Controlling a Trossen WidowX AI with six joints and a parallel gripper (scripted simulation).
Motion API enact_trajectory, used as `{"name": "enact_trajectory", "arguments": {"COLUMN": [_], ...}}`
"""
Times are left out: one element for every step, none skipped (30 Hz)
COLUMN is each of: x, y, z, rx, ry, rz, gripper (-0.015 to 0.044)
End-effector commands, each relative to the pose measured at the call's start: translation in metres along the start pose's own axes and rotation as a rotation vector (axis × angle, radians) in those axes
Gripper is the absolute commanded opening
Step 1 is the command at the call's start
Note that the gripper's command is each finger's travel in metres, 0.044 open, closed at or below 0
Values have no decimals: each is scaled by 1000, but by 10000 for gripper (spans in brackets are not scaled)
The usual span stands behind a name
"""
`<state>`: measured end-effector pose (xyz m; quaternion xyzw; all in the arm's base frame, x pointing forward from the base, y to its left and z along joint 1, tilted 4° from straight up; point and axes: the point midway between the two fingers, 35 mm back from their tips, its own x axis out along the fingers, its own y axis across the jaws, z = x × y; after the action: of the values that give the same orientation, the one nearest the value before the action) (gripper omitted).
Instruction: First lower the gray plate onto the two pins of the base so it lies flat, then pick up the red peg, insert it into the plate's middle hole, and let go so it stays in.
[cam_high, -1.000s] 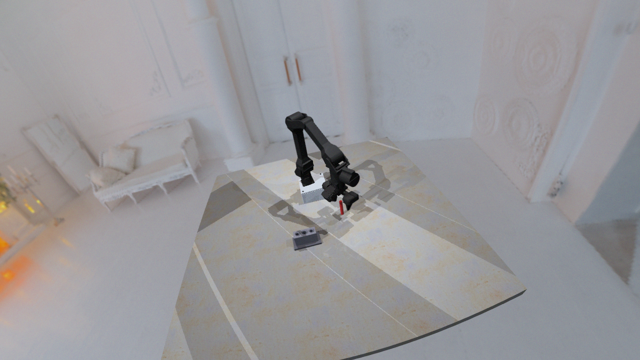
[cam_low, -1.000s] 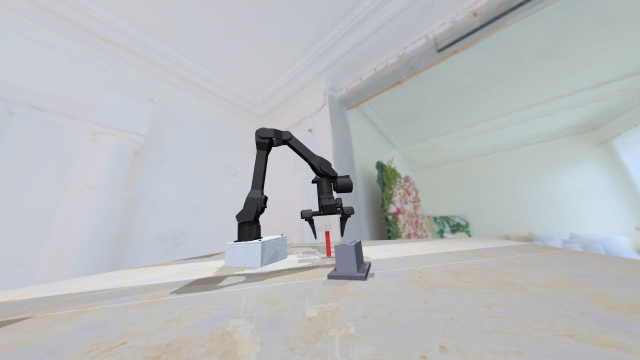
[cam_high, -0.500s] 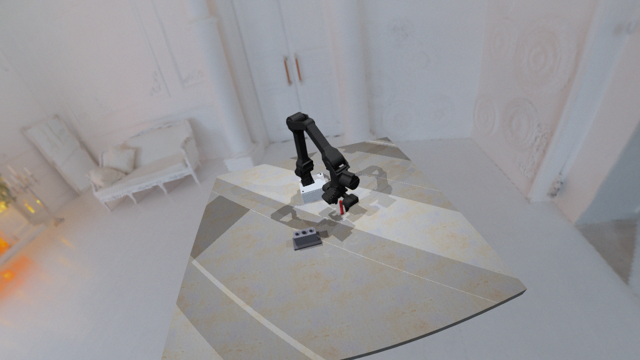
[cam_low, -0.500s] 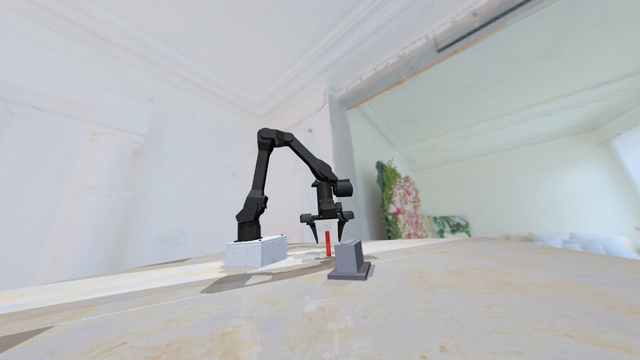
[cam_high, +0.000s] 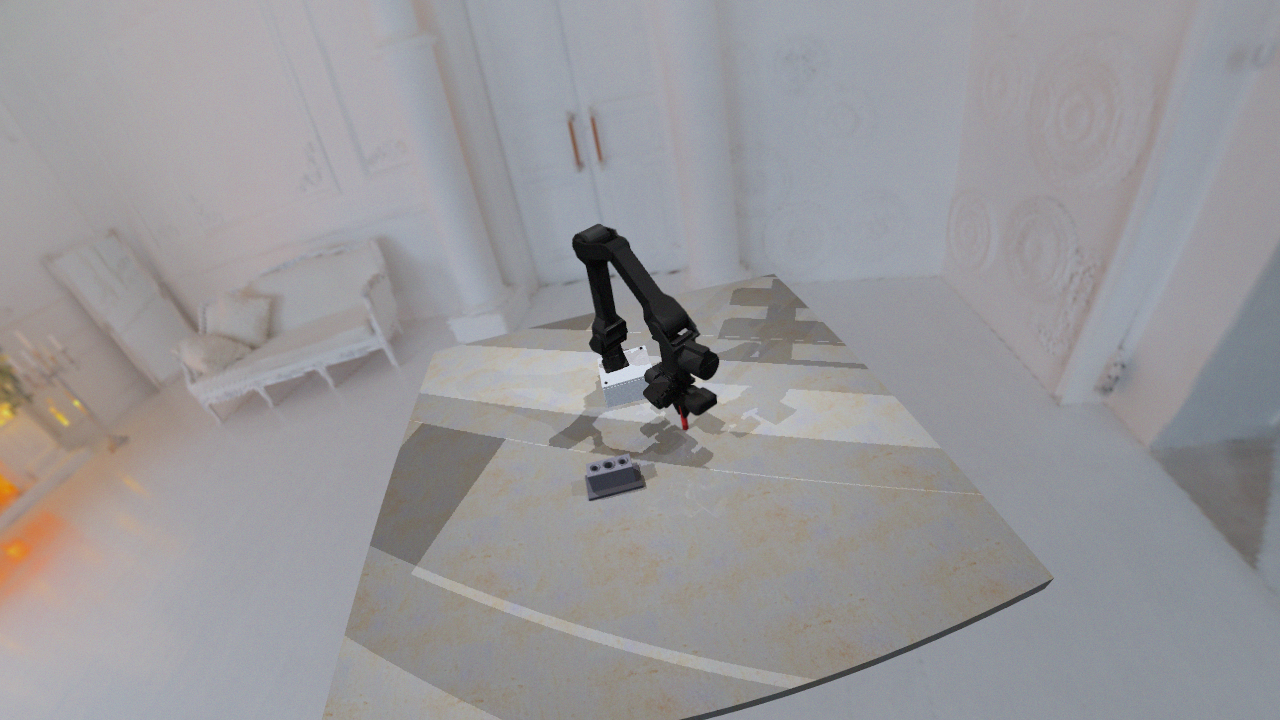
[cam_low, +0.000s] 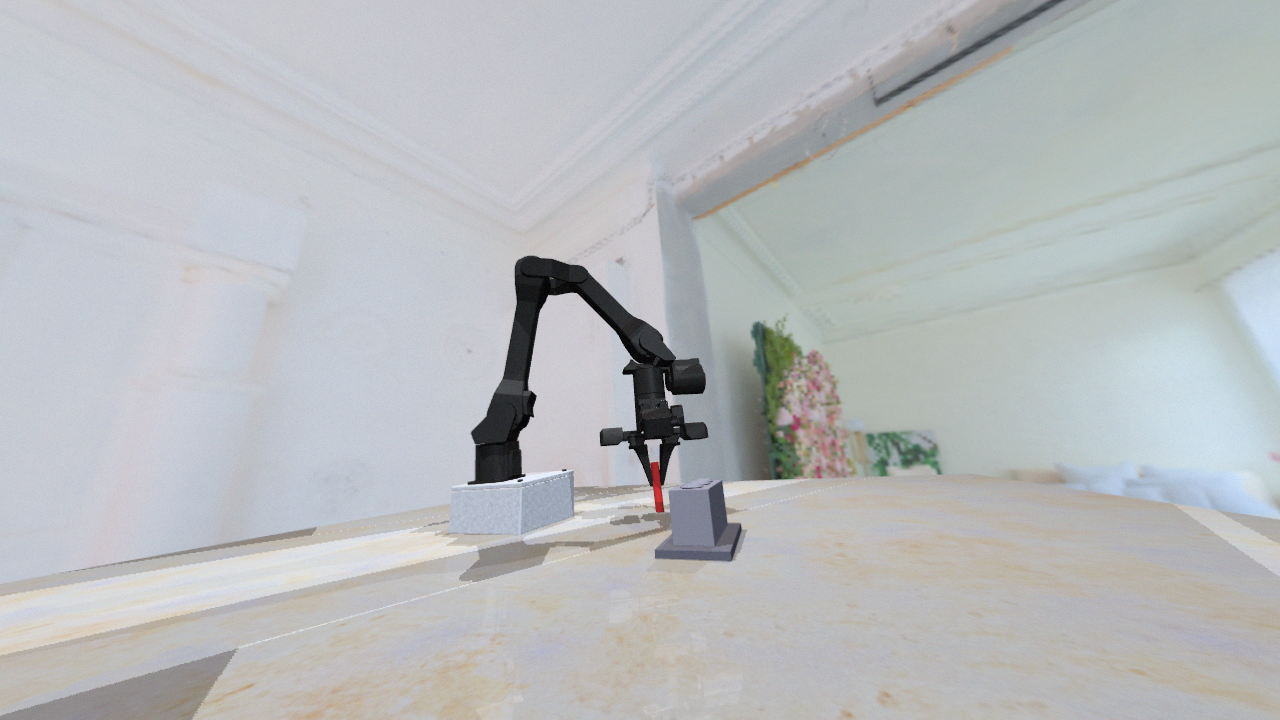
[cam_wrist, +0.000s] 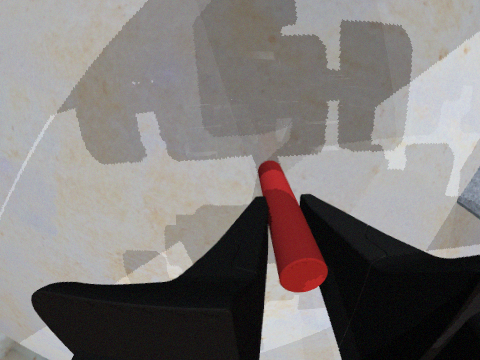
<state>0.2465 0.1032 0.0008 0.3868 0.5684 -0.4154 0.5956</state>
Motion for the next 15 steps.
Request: {"name": "enact_trajectory", "arguments": {"x": [1, 1, 1, 1, 1, 1, 1, 1, 0, -2, -4, -6, -9, -12, -15], "y": [-1, -1, -1, -1, -1, -1, -1, -1, -1, -1, 0, 0, 1, 1, 2], "z": [-1, -1, -1, -1, -1, -1, -1, -1, -1, -1, -1, -1, -1, -1, -1], "rx": [-5, -5, -5, -5, -5, -5, -5, -5, -5, -5, -5, -5, -5, -5, -5], "ry": [4, 4, 4, 4, 4, 4, 4, 4, 4, 4, 4, 4, 4, 4, 4], "rz": [-6, -6, -6, -6, -6, -6, -6, -6, -6, -6, -6, -6, -6, -6, -6], "gripper": [0, 0, 0, 0, 0, 0, 0, 0, 0, 0, 0, 0, 0, 0, 0]}}
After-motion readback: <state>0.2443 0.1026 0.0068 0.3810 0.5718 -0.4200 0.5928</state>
